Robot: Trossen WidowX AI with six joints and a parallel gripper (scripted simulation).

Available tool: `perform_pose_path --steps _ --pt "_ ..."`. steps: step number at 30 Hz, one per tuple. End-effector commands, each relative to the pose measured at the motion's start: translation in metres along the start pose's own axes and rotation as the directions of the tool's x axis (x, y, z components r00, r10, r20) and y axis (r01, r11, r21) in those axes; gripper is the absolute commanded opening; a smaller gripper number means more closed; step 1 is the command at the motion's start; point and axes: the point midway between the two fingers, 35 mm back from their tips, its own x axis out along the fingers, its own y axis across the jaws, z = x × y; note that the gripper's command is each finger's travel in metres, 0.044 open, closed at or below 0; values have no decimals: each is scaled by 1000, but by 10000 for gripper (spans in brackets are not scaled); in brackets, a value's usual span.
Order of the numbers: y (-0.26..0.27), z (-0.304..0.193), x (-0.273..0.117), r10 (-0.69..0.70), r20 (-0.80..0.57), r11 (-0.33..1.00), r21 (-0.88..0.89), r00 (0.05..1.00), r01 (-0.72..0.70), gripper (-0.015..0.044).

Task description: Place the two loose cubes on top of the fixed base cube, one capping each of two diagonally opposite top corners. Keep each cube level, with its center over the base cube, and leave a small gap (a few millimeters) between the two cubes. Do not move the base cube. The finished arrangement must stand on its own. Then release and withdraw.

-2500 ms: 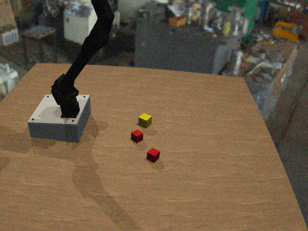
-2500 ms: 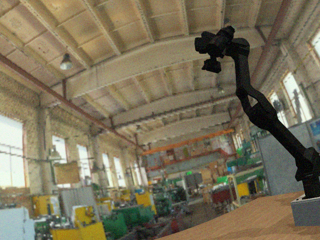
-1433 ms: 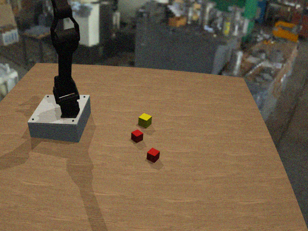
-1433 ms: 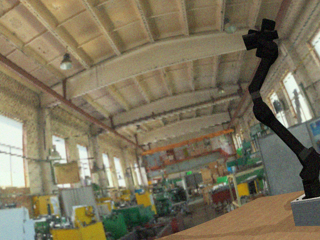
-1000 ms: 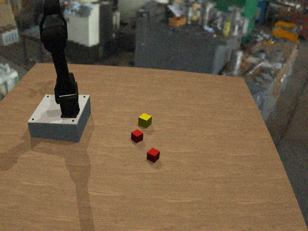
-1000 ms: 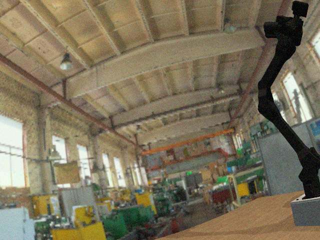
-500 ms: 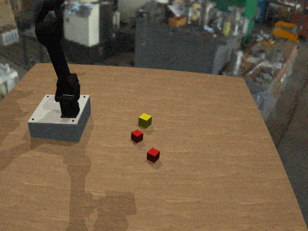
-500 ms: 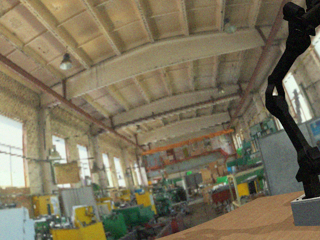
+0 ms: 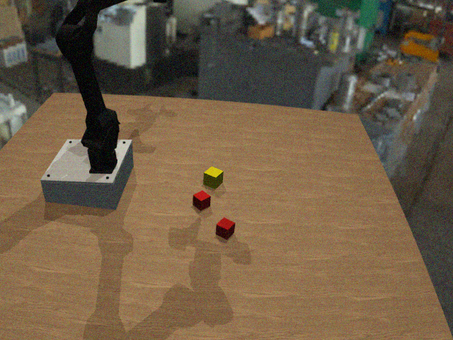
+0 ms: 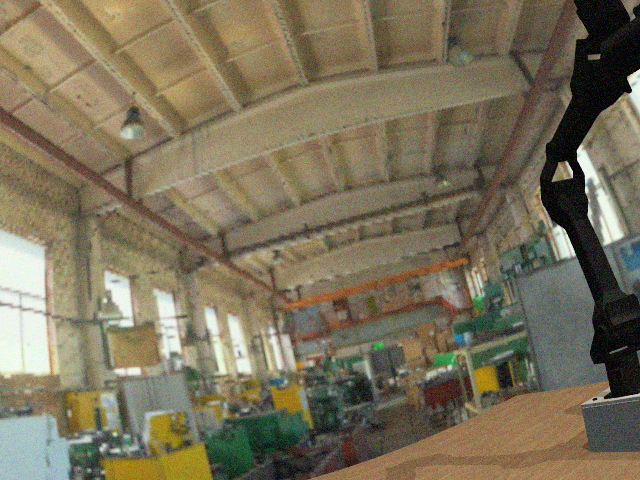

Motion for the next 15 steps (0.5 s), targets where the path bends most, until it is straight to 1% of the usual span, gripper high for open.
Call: perform_pose_path --steps 1,4,8,15 --pt "-49 -60 -8 -131 -174 991 14 976 135 265" --pt "-78 -98 -21 -203 -285 976 16 937 216 265" --pt "-112 -149 -46 -276 -432 950 15 859 312 265" --pt "-152 -236 -111 -324 -673 894 11 665 447 265"
